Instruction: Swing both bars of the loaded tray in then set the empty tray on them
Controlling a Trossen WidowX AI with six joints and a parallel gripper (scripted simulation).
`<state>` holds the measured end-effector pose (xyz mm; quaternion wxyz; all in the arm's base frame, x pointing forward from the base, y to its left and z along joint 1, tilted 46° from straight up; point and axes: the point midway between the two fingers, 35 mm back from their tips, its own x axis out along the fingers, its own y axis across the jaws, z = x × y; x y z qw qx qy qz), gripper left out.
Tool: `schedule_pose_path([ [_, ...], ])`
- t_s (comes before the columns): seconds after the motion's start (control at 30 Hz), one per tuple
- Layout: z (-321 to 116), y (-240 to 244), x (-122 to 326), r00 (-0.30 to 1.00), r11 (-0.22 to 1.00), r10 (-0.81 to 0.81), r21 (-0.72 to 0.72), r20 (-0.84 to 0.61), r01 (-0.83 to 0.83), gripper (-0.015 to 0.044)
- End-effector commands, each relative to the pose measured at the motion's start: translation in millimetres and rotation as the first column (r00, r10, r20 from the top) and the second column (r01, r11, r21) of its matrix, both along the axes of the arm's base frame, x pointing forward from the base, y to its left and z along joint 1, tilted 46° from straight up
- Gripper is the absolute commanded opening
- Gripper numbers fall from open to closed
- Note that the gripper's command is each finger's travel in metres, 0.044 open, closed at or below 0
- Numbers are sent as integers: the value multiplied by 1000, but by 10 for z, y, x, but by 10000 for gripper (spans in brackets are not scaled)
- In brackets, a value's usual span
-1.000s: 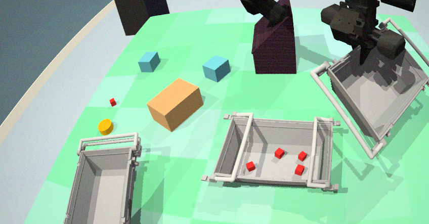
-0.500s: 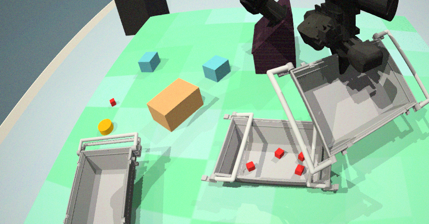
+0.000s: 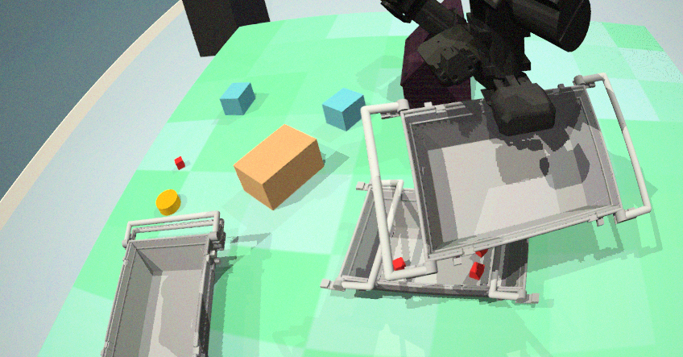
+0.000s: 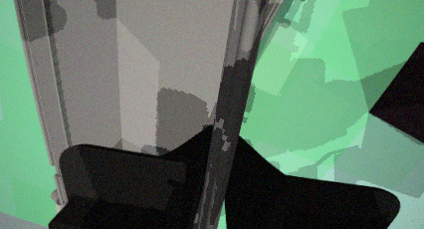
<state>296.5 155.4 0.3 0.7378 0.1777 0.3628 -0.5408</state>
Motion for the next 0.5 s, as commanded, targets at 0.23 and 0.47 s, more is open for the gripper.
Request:
schedule_pose_path([
  [0.23, 323, -288, 157, 981, 992, -126, 28, 148, 123, 0],
  [0.47, 468, -494, 222, 954, 979, -205, 43, 219, 200, 0],
])
